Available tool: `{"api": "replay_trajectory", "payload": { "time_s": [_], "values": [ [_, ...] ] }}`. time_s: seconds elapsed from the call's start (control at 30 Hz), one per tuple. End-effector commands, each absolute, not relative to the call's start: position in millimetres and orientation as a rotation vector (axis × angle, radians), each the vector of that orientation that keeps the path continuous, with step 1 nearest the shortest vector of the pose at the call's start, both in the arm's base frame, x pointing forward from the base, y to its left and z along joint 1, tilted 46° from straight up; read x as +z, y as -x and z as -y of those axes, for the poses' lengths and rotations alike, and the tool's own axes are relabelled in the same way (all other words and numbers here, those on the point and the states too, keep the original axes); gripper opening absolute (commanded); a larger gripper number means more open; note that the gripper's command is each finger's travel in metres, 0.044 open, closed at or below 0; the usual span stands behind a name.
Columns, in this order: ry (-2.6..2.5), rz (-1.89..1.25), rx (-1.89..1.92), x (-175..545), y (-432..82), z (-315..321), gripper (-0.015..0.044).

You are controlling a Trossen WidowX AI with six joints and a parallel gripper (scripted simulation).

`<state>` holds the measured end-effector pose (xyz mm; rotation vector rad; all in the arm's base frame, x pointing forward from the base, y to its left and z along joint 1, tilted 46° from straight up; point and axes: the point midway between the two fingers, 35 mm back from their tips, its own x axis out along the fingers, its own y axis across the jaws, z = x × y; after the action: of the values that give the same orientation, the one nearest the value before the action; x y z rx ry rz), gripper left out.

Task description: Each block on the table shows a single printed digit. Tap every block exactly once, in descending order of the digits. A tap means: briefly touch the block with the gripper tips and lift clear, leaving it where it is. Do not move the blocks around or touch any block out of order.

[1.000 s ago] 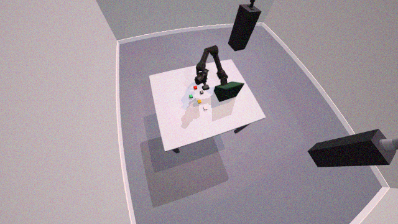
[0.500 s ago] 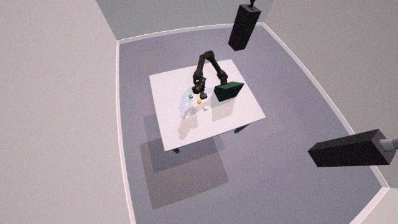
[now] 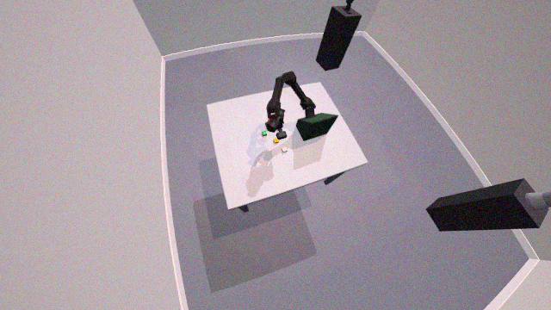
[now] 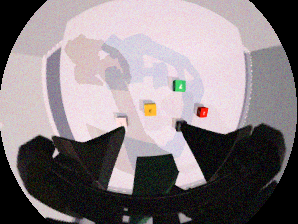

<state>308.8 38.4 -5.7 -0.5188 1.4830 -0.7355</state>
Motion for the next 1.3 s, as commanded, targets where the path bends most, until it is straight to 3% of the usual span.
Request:
{"api": "replay_trajectory", "payload": {
  "time_s": [0.0,0.2,0.4,1.27],
  "values": [
    [0.507,-1.479,-0.736,-5.3,-310.7,-39.9,0.04],
    [0.507,-1.479,-0.735,-7.9,-309.9,-42.8,0.04],
    [0.503,-1.481,-0.731,-65.7,-279.8,-103.3,0.04],
    [0.5,-1.482,-0.726,-57.6,-288.0,-96.5,0.04]
  ]
}}
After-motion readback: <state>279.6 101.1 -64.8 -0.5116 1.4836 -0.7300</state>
